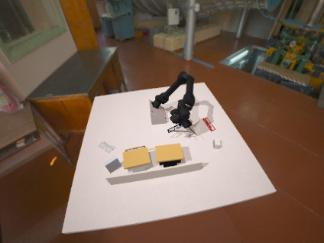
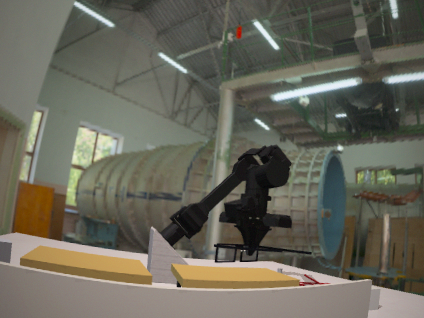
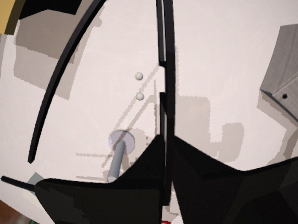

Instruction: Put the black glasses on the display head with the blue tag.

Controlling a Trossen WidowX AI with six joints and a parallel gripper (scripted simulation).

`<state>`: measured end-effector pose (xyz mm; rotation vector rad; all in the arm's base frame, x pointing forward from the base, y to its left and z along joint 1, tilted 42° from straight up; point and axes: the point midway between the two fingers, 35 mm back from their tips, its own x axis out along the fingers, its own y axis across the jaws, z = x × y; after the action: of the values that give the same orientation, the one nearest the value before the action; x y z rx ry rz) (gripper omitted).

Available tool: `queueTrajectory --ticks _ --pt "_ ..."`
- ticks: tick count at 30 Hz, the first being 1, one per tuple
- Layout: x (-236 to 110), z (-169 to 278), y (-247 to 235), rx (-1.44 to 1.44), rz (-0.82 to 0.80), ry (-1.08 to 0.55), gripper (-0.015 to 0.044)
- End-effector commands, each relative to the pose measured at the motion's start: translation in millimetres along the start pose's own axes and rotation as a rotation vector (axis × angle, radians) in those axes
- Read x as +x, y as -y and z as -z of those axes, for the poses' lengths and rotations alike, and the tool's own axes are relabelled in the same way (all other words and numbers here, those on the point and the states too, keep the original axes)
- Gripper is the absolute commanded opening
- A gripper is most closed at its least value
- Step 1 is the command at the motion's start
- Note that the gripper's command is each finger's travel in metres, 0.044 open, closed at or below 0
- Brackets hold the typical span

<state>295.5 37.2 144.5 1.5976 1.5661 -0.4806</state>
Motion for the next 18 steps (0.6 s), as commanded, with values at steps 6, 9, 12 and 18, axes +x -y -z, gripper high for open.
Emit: queueTrajectory --ticks 6,9,12,18 --pt "-3.8 65.4 -7.1 -0.177 -0.01 -0.004 0.0" --pt "-5.4 85.6 -6.3 -0.23 -0.015 -0.011 0.0" --pt "-6.9 101.2 -4.8 -0.271 -0.019 -0.019 0.0" --pt "-7.0 102.3 -4.7 -0.274 -0.019 -0.019 0.0"
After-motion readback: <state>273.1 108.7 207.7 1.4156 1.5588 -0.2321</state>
